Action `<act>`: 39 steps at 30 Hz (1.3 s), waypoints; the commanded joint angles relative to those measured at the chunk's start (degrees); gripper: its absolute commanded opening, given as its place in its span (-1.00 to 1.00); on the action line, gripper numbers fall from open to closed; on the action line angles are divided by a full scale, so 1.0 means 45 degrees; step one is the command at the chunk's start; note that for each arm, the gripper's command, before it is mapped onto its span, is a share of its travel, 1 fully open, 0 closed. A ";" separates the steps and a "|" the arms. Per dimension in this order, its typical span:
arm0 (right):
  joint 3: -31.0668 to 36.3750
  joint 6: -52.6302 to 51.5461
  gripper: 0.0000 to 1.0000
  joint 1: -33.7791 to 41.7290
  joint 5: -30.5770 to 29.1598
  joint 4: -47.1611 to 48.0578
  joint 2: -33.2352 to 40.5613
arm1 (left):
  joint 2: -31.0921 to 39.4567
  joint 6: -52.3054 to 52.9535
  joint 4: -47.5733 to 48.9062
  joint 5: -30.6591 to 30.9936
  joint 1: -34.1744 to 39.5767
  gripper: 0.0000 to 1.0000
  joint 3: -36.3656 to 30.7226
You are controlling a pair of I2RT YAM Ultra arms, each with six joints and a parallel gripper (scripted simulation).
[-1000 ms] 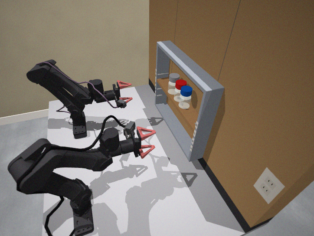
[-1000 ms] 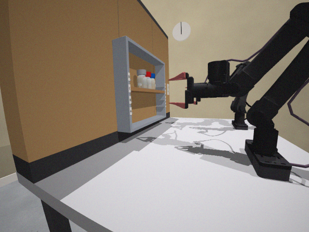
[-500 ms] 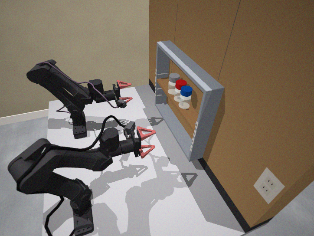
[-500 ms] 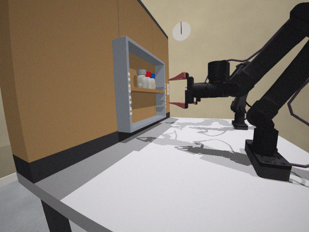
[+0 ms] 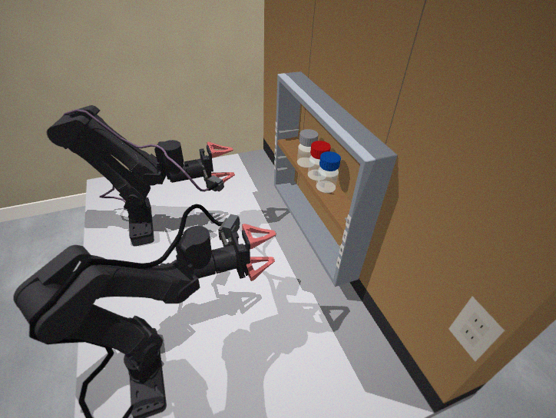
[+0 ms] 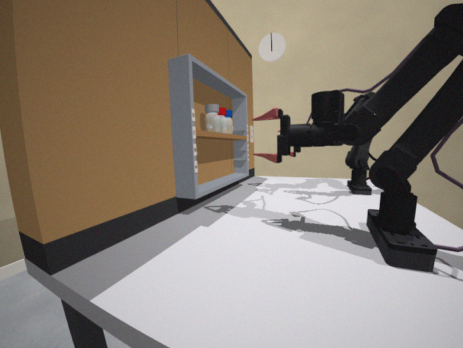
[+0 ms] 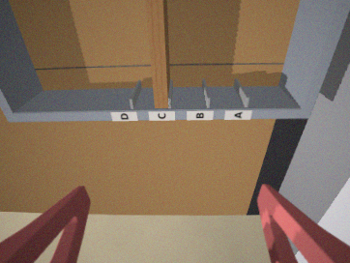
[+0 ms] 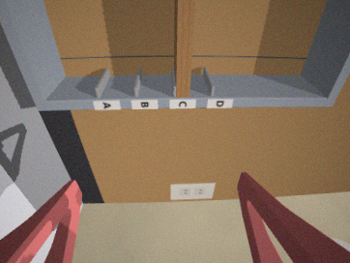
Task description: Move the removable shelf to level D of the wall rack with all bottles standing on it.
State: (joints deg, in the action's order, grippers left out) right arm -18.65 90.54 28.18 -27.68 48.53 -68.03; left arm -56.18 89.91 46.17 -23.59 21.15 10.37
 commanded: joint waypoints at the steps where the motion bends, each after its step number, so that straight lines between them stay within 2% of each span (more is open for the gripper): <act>1: 0.0044 -0.0124 1.00 0.0105 -0.0075 0.0327 -0.0105 | -0.0096 0.0021 0.0168 -0.0098 0.0139 1.00 -0.0156; 7: 0.0044 -0.0124 1.00 0.0105 -0.0075 0.0327 -0.0105 | -0.0096 0.0021 0.0168 -0.0098 0.0139 1.00 -0.0156; 39: -0.1141 -0.0120 1.00 -0.1124 0.1150 0.3283 -0.4270 | -0.5695 0.0019 0.4717 0.1158 -0.1125 1.00 0.0853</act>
State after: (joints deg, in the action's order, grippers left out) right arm -21.56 90.59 23.86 -23.53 60.27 -85.86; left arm -80.07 89.91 64.18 -19.49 16.97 12.08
